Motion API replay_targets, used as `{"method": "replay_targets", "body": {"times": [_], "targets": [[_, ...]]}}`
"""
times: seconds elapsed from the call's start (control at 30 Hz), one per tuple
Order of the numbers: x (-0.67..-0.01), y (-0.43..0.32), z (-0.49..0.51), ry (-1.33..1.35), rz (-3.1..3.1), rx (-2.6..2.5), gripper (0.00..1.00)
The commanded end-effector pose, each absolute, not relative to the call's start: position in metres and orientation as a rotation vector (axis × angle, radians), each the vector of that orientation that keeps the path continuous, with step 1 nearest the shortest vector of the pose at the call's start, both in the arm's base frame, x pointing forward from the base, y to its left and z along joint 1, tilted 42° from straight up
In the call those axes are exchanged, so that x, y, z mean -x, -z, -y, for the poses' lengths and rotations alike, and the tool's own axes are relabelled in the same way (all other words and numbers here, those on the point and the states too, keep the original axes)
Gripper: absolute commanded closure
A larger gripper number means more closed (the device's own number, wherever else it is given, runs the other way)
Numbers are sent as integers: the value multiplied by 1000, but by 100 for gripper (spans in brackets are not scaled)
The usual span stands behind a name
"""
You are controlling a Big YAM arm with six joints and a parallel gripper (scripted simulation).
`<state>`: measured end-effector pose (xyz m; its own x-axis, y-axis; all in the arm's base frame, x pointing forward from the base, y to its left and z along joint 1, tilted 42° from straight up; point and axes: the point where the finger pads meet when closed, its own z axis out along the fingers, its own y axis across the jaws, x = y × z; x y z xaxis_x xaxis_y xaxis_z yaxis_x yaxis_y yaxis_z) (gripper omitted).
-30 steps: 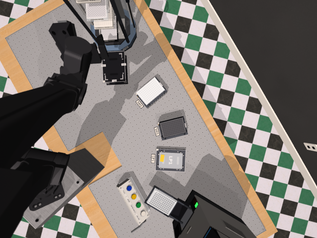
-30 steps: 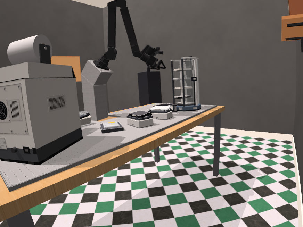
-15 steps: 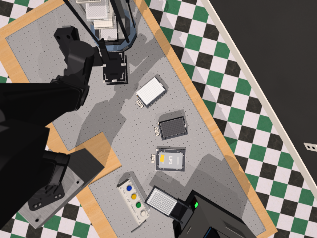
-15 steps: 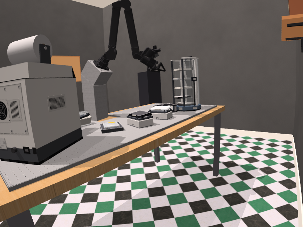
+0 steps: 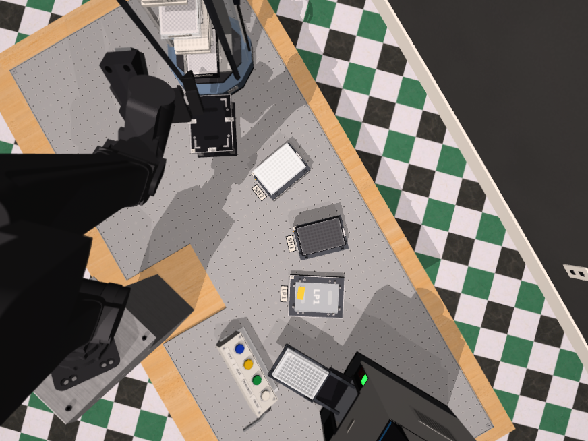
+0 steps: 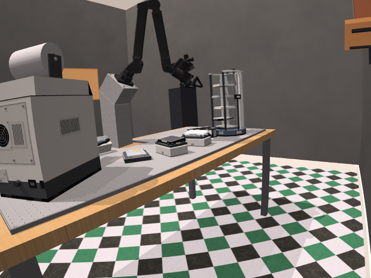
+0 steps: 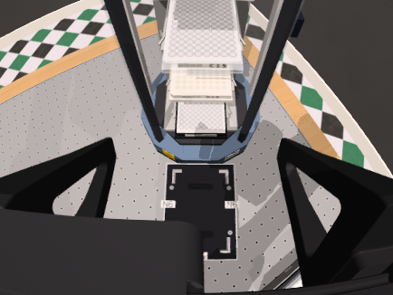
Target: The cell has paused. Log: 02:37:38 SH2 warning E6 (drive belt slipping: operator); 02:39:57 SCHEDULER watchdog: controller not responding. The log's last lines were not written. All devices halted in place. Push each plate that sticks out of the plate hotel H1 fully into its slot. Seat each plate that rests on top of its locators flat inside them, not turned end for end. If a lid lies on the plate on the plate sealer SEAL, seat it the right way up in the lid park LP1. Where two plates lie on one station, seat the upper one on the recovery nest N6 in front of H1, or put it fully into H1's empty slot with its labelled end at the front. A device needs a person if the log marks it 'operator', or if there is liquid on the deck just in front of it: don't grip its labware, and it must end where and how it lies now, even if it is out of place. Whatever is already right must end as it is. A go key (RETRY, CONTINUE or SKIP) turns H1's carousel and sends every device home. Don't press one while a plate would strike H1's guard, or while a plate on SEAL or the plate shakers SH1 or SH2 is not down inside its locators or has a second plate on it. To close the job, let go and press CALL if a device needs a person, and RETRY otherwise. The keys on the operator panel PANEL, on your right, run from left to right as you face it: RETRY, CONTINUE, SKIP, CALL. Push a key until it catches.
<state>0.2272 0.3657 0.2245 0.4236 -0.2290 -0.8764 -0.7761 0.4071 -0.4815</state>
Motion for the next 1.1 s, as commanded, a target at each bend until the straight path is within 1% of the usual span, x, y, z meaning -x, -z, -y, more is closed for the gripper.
{"method": "replay_targets", "body": {"times": [0.0,0.9,1.07], "targets": [[-227,-240,-367,-460,-1080,1109,0],[-227,-240,-367,-460,-1080,1109,0],[-249,-234,-386,-446,-1073,1100,10]]}}
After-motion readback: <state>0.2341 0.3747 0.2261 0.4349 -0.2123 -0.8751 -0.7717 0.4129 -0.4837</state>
